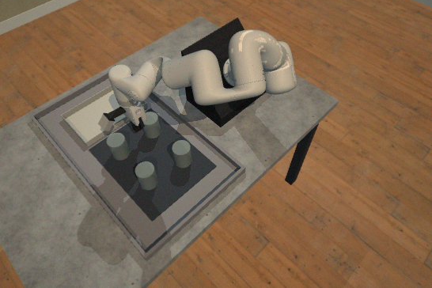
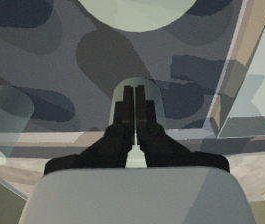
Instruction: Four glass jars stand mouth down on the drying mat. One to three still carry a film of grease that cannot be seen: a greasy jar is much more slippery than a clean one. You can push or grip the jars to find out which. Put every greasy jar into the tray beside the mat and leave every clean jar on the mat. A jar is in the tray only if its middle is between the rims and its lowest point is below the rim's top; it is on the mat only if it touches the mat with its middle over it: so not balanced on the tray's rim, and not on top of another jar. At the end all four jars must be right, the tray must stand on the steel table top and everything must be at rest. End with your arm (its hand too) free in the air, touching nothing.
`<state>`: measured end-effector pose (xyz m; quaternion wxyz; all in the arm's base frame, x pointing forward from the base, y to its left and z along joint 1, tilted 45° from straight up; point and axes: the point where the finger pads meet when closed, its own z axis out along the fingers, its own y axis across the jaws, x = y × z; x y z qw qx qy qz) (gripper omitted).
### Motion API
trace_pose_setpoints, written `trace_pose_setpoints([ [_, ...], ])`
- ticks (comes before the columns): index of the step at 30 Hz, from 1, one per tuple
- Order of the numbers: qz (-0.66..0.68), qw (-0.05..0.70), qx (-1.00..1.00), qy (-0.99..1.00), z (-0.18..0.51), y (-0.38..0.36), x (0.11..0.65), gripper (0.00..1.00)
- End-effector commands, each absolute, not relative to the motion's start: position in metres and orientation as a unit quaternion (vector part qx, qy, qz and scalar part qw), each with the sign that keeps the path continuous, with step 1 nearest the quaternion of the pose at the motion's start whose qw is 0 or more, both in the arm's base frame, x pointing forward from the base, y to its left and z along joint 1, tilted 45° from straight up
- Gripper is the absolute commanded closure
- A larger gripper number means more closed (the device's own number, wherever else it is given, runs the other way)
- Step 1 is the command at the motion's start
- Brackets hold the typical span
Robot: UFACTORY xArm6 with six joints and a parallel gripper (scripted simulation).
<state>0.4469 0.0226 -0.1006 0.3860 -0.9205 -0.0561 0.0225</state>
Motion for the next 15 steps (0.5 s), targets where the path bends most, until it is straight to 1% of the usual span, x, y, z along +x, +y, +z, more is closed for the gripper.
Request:
trace_pose_setpoints([
  [1, 0.021, 0.385, -0.921, -0.056, -0.0997, 0.0214, 0.4478, 1.0],
  [15, 0.021, 0.385, -0.921, -0.056, -0.0997, 0.0212, 0.4463, 1.0],
])
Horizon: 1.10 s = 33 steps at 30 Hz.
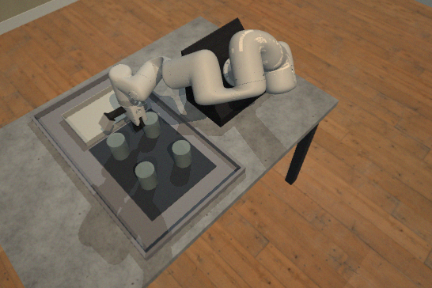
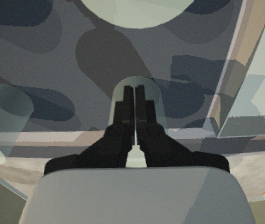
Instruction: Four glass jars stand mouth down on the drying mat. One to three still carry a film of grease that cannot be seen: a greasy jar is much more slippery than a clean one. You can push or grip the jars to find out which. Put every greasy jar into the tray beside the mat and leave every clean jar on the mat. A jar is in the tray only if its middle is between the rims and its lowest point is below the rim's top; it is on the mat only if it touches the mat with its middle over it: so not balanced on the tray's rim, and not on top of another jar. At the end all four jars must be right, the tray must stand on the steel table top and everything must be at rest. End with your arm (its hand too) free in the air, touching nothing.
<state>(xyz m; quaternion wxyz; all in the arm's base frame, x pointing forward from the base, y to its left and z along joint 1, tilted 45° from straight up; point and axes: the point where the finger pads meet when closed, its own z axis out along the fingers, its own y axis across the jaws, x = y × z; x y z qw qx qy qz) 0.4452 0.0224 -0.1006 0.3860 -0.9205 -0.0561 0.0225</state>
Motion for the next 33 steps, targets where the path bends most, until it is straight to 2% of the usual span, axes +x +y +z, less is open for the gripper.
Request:
trace_pose_setpoints([
  [1, 0.021, 0.385, -0.921, -0.056, -0.0997, 0.0212, 0.4461, 1.0],
  [33, 0.021, 0.385, -0.921, -0.056, -0.0998, 0.0207, 0.4424, 1.0],
])
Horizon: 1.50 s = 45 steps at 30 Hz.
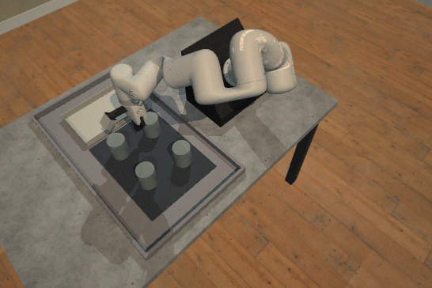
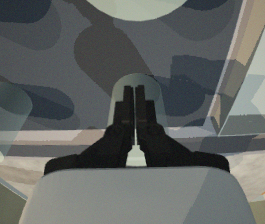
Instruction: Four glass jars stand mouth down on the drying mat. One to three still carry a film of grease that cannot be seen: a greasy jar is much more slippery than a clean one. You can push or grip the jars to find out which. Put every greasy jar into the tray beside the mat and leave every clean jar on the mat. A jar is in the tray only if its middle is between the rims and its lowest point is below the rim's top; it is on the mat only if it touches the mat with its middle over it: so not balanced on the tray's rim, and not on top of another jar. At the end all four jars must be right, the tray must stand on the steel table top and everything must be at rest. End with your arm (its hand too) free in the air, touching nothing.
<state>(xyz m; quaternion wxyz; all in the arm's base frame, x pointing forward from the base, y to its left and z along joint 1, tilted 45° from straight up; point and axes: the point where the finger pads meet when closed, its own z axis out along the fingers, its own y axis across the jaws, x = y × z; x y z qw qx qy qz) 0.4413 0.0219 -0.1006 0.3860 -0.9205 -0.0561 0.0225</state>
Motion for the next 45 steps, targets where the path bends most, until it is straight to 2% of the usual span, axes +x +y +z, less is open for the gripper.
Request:
trace_pose_setpoints([
  [1, 0.021, 0.385, -0.921, -0.056, -0.0998, 0.0207, 0.4423, 1.0],
  [45, 0.021, 0.385, -0.921, -0.056, -0.0988, 0.0191, 0.4371, 1.0],
])
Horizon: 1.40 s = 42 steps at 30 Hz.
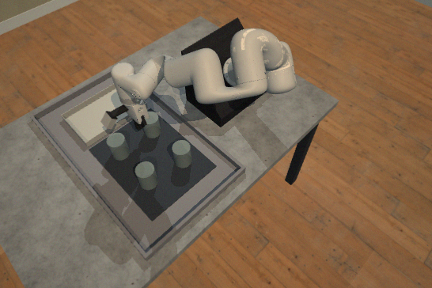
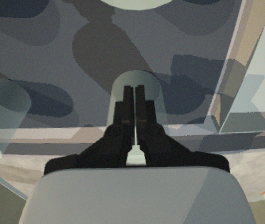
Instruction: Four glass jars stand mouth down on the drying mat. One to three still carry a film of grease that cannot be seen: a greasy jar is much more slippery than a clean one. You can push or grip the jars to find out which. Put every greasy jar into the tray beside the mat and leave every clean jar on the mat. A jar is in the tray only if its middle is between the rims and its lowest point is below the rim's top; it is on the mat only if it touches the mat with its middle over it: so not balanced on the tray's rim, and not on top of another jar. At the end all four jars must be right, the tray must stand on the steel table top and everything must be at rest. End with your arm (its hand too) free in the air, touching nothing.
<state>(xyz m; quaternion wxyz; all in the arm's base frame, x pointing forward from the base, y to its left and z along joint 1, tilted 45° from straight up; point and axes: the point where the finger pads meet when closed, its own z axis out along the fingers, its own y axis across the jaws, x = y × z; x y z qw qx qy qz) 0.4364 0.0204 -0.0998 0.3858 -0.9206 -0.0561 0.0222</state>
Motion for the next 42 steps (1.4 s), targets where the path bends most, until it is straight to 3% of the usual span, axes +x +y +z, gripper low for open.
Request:
trace_pose_setpoints([
  [1, 0.021, 0.385, -0.921, -0.056, -0.0987, 0.019, 0.437, 1.0],
  [42, 0.021, 0.385, -0.921, -0.056, -0.0961, 0.0158, 0.4326, 1.0],
])
